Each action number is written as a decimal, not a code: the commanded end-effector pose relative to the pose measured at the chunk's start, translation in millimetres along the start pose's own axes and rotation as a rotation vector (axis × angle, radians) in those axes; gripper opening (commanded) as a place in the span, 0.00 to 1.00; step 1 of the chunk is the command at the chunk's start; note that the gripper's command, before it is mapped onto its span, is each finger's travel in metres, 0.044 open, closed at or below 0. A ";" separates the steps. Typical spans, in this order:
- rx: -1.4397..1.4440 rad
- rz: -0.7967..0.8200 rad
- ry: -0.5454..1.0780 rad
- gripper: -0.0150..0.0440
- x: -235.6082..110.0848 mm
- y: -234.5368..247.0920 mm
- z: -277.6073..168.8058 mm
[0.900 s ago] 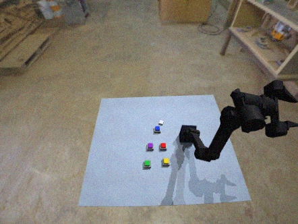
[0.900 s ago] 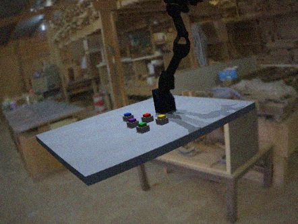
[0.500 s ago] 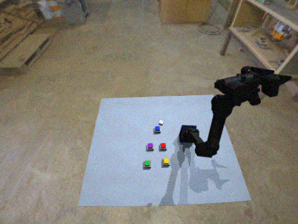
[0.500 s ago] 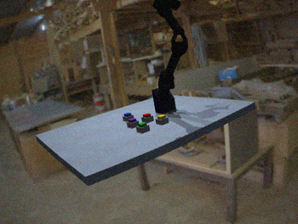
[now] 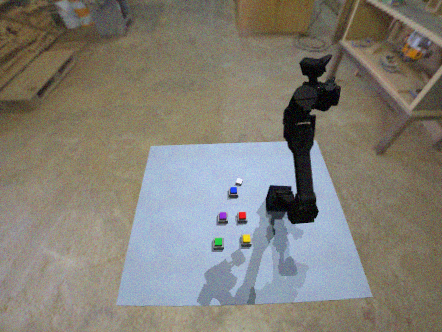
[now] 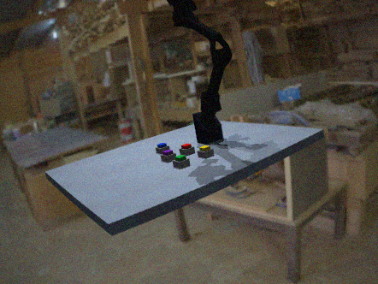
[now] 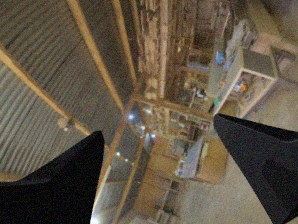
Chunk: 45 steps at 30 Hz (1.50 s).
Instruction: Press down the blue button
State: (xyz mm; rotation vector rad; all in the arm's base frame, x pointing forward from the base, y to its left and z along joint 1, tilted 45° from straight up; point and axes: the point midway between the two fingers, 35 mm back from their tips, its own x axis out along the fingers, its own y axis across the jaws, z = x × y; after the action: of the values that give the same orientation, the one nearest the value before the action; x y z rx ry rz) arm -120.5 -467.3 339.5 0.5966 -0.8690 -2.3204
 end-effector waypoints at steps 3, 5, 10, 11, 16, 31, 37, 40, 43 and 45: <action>-0.461 0.052 0.327 0.93 -21.9 -19.7 -105.3; -0.592 0.080 0.422 0.93 -32.7 -28.4 -133.6; -0.906 0.174 0.663 0.93 -67.5 -56.8 -198.3; -0.967 0.197 0.712 0.93 -75.7 -63.5 -210.0; -1.258 0.332 0.960 0.93 -122.2 -101.6 -261.4; -1.894 0.986 1.820 0.93 -297.7 -249.1 -320.1; -1.910 1.343 2.230 0.93 -368.0 -306.0 -297.0; -1.832 1.521 2.434 0.93 -398.9 -328.9 -278.1; -1.820 1.540 2.455 0.93 -402.1 -331.1 -275.9; -1.820 1.540 2.455 0.93 -402.1 -331.1 -275.9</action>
State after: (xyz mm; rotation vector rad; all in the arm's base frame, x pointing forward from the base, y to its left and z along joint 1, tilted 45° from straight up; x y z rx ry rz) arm 212.5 -138.2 -3.8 0.6327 1.3958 0.4312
